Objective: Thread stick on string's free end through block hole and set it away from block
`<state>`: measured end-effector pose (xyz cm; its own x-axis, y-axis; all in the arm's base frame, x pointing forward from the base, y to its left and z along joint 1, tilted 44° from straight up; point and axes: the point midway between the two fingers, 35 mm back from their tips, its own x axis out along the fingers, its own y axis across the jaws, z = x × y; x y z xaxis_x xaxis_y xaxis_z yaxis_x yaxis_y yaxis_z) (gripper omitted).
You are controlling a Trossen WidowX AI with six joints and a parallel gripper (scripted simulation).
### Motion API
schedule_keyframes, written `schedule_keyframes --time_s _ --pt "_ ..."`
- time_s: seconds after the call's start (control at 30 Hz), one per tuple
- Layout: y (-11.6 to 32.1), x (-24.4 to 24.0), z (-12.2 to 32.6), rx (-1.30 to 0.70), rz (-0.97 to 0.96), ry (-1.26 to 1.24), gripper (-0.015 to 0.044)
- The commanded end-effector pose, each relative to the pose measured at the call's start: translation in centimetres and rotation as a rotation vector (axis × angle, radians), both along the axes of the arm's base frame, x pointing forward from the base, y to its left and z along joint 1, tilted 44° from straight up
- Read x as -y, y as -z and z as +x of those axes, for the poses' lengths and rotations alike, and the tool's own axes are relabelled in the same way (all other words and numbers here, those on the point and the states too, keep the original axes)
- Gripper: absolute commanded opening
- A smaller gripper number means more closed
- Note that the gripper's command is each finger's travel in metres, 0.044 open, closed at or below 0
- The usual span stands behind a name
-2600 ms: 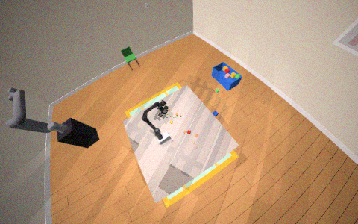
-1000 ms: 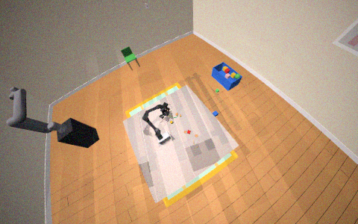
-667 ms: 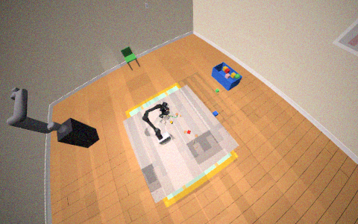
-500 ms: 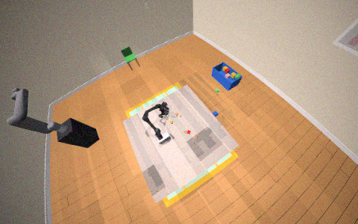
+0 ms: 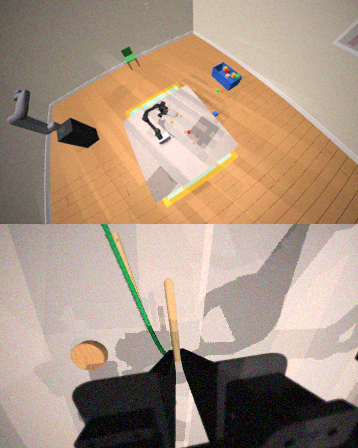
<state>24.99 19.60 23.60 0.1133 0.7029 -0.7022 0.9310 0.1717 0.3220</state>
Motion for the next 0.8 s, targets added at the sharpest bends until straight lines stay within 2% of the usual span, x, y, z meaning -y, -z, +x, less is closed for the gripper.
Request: schedule_keyframes --time_s 0.0,0.77 --pt "-0.7 -0.4 -0.2 0.006 0.003 0.002 0.0000" --pt "-1.7 -1.6 -1.0 0.005 0.017 0.000 0.0000"
